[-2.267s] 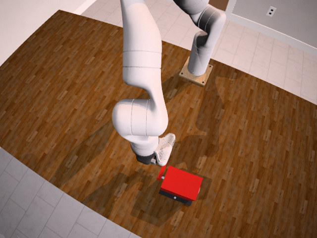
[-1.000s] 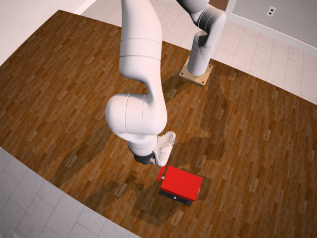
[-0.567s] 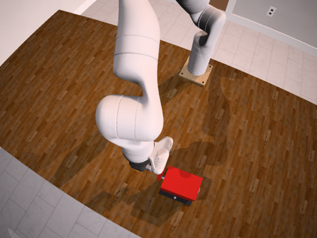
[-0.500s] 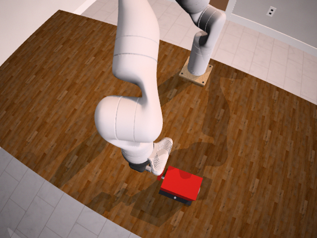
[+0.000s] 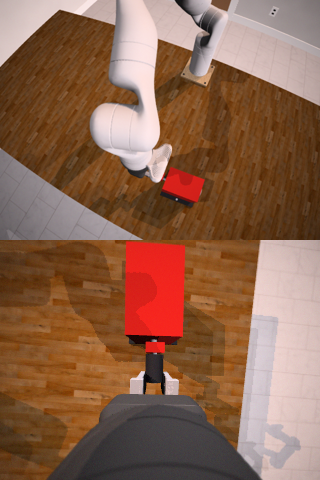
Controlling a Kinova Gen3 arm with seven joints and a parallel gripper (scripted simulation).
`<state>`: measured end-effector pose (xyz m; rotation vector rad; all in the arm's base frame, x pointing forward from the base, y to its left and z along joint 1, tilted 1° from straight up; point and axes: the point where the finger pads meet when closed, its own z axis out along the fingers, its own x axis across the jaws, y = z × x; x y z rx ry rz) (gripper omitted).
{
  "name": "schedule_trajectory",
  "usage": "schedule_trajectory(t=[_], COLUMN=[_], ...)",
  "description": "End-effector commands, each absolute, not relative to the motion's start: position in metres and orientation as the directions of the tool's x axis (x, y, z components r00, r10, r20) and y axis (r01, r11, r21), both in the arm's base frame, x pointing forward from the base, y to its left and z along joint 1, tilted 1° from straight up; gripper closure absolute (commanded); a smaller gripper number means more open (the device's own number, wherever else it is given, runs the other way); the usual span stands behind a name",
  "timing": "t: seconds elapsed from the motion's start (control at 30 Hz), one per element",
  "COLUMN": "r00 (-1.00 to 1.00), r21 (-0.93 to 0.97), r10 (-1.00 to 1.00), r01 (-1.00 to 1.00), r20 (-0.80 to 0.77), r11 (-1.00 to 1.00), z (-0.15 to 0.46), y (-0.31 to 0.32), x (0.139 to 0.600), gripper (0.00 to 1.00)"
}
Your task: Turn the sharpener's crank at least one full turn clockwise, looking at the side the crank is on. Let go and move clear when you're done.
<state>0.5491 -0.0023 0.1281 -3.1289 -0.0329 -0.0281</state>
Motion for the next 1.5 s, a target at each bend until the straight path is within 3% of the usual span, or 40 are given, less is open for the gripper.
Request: schedule_trajectory(t=[0.0, 1.3, 1.33, 1.47], r00=[1.000, 1.000, 1.000, 1.000], r21=[-0.005, -0.005, -0.005, -0.005], r10=[0.027, 0.027, 0.027, 0.027], r01=[0.027, 0.027, 0.027, 0.027], r20=[0.011, 0.011, 0.011, 0.011], r11=[-1.000, -1.000, -1.000, -1.000], z=[0.1270, 0.1271, 0.1271, 0.1271], y=[-0.0042, -0.0042, -0.0042, -0.0042], x=[0.5487, 0.5490, 0.5490, 0.5490], gripper=[1.00, 1.00, 0.03, 0.03])
